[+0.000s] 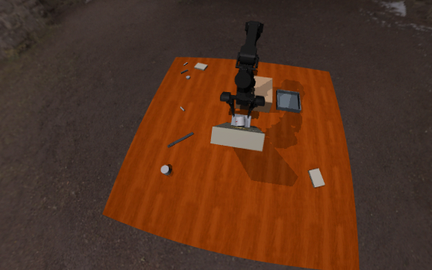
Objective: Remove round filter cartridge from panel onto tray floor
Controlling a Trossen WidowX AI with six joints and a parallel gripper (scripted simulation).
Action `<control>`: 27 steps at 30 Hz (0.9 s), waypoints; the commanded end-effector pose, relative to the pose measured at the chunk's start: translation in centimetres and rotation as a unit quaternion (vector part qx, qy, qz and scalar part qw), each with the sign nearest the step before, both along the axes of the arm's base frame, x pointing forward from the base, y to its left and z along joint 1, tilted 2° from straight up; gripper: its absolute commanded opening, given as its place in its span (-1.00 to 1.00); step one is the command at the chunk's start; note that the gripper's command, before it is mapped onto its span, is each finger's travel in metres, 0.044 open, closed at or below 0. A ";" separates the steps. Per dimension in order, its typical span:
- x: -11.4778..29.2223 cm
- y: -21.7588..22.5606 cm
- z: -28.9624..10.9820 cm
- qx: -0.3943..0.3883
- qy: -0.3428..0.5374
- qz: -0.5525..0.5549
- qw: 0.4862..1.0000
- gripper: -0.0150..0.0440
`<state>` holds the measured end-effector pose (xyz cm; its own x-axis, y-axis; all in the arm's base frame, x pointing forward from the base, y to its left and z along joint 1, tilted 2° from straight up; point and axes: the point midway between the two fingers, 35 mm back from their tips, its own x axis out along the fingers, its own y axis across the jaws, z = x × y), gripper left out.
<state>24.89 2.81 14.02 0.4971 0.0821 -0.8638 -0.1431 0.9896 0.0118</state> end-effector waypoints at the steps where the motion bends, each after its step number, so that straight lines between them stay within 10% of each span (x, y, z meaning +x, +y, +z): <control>1: 0.3 0.0 -0.9 0.000 0.005 -0.002 1.000 0.54; 27: 0.8 0.2 -1.7 0.001 0.001 0.000 1.000 0.23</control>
